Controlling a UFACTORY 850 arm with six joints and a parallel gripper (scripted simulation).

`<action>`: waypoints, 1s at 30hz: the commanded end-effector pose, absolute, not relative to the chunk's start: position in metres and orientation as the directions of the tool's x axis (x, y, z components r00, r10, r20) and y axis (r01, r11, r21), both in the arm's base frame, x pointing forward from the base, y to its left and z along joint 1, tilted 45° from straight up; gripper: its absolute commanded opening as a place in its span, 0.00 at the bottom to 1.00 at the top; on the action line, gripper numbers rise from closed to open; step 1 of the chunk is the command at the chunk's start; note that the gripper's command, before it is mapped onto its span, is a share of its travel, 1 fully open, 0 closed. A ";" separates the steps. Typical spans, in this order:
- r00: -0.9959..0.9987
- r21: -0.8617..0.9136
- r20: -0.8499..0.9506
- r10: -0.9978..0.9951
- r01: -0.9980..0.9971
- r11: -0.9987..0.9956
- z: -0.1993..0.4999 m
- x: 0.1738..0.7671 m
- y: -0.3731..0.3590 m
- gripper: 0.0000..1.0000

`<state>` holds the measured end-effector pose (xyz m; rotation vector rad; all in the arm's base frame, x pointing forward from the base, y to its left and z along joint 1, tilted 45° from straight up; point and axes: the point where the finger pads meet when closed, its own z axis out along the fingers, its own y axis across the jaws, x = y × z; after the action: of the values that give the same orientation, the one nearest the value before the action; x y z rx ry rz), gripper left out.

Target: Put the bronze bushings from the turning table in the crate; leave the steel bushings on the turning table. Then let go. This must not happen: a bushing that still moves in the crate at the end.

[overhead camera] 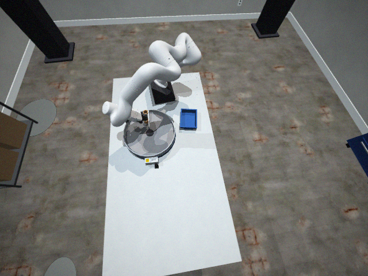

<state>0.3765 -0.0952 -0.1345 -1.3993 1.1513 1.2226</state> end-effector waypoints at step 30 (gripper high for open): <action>0.071 -0.060 -0.995 -0.076 -0.988 -0.139 -0.155 0.376 -0.075 0.10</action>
<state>0.3752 -0.0774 -0.1523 -1.3995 1.1514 1.2222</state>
